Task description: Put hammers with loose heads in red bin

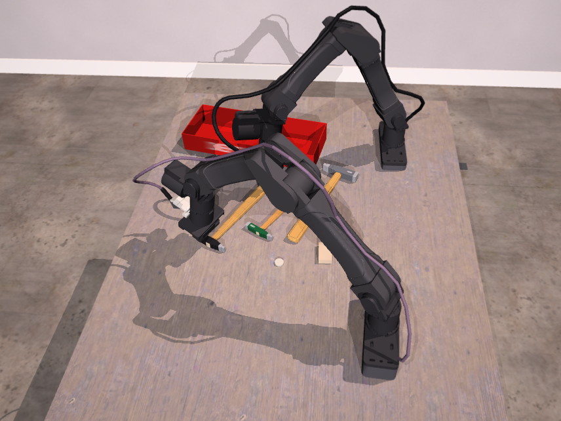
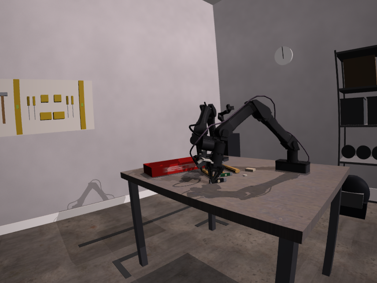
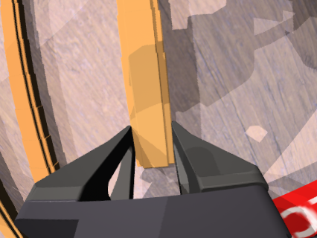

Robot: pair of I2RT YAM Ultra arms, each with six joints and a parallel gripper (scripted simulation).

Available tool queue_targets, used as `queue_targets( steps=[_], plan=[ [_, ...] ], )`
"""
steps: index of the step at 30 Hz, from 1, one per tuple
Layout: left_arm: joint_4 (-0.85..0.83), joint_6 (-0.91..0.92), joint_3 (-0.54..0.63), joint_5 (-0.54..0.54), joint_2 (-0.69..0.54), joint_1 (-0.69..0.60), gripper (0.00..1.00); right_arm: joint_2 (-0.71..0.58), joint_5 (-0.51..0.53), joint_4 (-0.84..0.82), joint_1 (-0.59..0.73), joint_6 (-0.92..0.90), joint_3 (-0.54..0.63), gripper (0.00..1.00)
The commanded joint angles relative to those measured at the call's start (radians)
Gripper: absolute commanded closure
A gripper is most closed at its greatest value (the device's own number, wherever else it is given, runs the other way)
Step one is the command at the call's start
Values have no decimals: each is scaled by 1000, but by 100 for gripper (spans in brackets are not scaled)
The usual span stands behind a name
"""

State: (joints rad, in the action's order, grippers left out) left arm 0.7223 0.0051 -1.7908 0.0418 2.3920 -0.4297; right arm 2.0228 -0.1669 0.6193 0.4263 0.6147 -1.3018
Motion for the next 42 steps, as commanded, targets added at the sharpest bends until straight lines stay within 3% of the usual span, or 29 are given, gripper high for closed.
queue_targets(
  steps=[1,18,21,22,42],
  plan=[
    [-3,50,1,-29,-30,52,88,7,67,116,-18,-6,29,79],
    [-2,4,-6,9,-13,4,88,-24,13,13,2,5,3,79],
    [5,4,7,9,-25,4,61,-24,13,13,2,5,3,79],
    [15,3,12,7,-30,4,59,-24,13,13,2,5,3,79],
    [45,9,-34,9,-87,13,59,-24,13,13,2,5,3,79]
  ],
)
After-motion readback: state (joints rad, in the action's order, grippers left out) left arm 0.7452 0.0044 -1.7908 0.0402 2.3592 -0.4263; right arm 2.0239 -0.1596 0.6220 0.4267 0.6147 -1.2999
